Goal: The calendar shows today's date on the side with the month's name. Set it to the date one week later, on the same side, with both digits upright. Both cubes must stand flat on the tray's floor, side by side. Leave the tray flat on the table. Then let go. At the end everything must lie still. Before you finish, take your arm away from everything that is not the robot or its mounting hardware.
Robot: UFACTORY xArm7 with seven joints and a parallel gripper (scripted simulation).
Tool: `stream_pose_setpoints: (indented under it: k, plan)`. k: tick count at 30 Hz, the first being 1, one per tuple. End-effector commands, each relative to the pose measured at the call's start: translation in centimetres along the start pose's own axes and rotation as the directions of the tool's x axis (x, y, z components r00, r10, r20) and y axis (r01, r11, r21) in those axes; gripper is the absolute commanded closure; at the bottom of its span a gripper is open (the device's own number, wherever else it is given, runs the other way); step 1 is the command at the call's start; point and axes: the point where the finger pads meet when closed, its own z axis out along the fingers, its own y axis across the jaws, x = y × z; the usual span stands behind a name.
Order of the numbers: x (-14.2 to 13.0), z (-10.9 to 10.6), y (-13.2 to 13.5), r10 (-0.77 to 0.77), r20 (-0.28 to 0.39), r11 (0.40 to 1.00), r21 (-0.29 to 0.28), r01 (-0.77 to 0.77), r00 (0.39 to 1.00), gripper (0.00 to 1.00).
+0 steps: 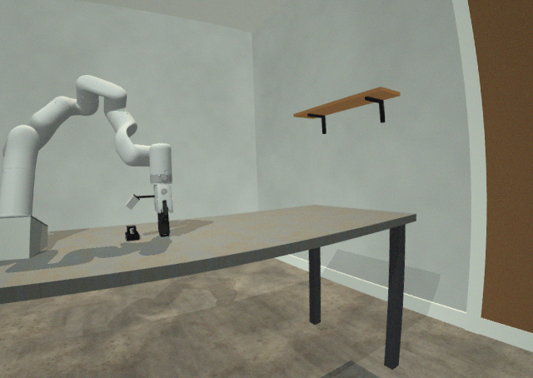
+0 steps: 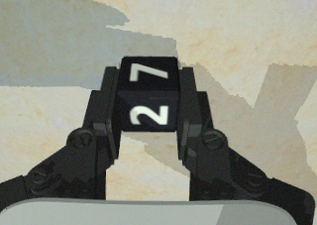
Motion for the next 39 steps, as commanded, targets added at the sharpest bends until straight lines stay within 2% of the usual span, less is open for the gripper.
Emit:
stream_pose_setpoints:
  k: [1, 16, 17, 19, 20, 22, 23, 25, 26, 28, 29, 39]
  plan:
    - [-0.15, -0.16, -0.07, 0.001, 0.004, 1.000, 0.001, -0.001, 1.000, 0.73]
    - [-0.15, -0.16, -0.07, 0.001, 0.004, 1.000, 0.001, -0.001, 1.000, 0.73]
    - [-0.15, -0.16, -0.07, 0.001, 0.004, 1.000, 0.001, -0.001, 1.000, 0.69]
    - [-0.15, -0.16, -0.07, 0.001, 0.004, 1.000, 0.001, -0.001, 1.000, 0.69]
    - [-0.15, -0.16, -0.07, 0.001, 0.004, 1.000, 0.001, -0.001, 1.000, 0.65]
    - [-0.15, -0.16, -0.07, 0.001, 0.004, 1.000, 0.001, -0.001, 1.000, 0.65]
    - [-0.15, -0.16, -0.07, 0.001, 0.004, 1.000, 0.001, -0.001, 1.000, 0.61]
    - [-0.15, -0.16, -0.07, 0.001, 0.004, 1.000, 0.001, -0.001, 1.000, 0.61]
    - [-0.15, -0.16, -0.07, 0.001, 0.004, 1.000, 0.001, -0.001, 1.000, 0.57]
    - [-0.15, -0.16, -0.07, 0.001, 0.004, 1.000, 0.001, -0.001, 1.000, 0.57]
    - [-0.15, -0.16, -0.07, 0.001, 0.004, 1.000, 0.001, -0.001, 1.000, 0.53]
    - [-0.15, -0.16, -0.07, 0.001, 0.004, 1.000, 0.001, -0.001, 1.000, 0.53]
